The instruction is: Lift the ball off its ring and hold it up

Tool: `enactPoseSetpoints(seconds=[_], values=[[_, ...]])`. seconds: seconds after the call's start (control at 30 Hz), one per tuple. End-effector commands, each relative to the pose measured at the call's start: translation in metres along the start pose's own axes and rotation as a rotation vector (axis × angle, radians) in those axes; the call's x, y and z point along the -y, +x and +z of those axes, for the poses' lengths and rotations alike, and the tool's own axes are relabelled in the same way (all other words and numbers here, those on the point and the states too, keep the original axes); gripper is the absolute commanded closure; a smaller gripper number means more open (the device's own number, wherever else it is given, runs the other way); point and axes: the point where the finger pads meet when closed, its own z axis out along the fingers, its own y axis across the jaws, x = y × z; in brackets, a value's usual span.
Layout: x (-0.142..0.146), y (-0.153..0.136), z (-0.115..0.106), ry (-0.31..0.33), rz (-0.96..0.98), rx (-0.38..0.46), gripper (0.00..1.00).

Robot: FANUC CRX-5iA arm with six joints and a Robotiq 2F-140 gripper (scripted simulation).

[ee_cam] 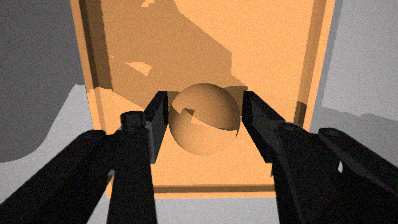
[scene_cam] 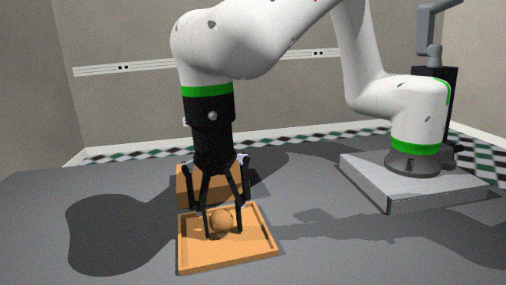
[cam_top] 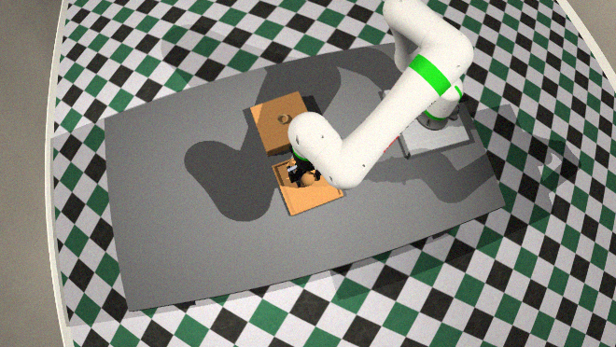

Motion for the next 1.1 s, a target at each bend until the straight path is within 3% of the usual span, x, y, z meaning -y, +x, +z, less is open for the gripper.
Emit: enactPoseSetpoints(seconds=[0.0, 0.23, 0.47, 1.07], values=[[0.001, 0.000, -0.001, 0.002, 0.000, 0.000, 0.90], [0.001, 0.000, -0.004, 0.002, 0.000, 0.000, 0.90], [0.001, 0.000, -0.071, 0.003, 0.000, 0.000, 0.90], [0.001, 0.000, -0.079, 0.003, 0.000, 0.000, 0.90]])
